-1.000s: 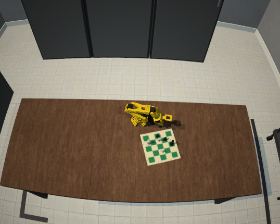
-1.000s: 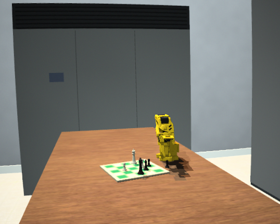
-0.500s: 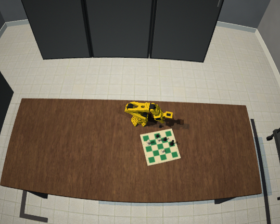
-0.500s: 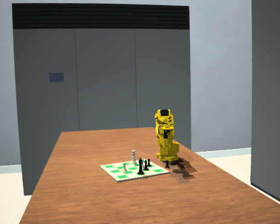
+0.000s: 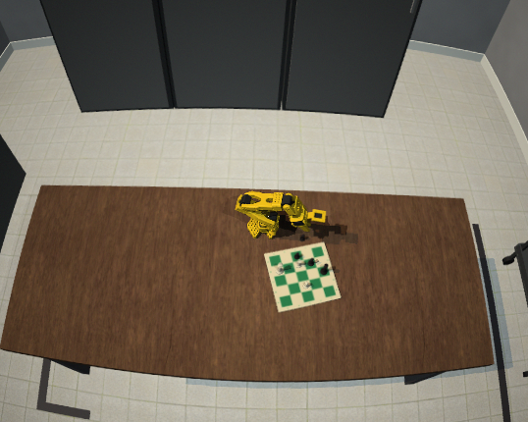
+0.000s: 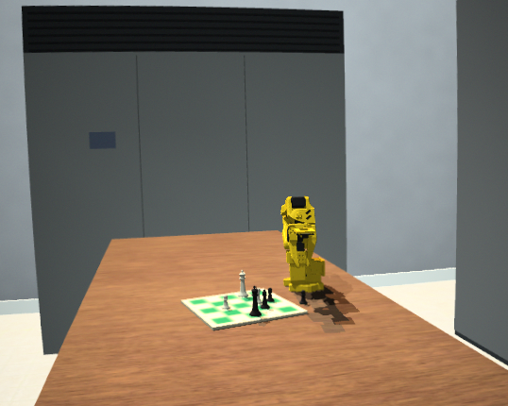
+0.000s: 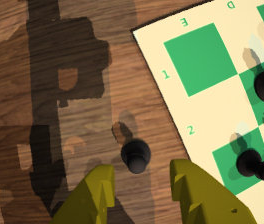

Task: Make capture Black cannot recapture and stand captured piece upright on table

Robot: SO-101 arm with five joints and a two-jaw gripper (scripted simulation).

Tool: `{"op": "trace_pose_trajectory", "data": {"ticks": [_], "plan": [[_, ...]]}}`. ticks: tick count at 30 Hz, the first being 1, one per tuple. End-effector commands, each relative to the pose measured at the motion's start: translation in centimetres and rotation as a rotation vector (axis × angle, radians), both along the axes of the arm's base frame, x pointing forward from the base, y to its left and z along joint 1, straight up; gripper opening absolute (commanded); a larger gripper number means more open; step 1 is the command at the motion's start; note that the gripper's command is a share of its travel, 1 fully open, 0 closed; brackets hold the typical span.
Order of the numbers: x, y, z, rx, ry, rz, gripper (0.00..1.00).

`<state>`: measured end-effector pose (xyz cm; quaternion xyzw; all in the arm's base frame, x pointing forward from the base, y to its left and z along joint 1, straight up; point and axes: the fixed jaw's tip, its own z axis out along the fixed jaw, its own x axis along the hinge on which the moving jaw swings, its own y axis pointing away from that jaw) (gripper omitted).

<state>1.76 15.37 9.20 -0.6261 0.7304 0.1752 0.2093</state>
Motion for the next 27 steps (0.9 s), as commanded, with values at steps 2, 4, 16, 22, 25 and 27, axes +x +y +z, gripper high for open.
{"op": "trace_pose_trajectory", "data": {"ticks": [2, 4, 16, 22, 25, 27], "plan": [[0.4, -0.1, 0.0, -0.011, 0.008, -0.037, 0.09], [1.0, -0.2, 0.1, -0.011, 0.009, -0.077, 0.10], [8.0, -3.0, 1.3, -0.007, 0.014, -0.568, 0.11], [10.3, -4.9, 1.7, -0.005, 0.015, -0.755, 0.11], [11.5, -6.3, 2.0, -0.004, 0.016, -0.872, 0.12], [12.1, -7.1, 2.1, -0.003, 0.017, -0.935, 0.12]]}}
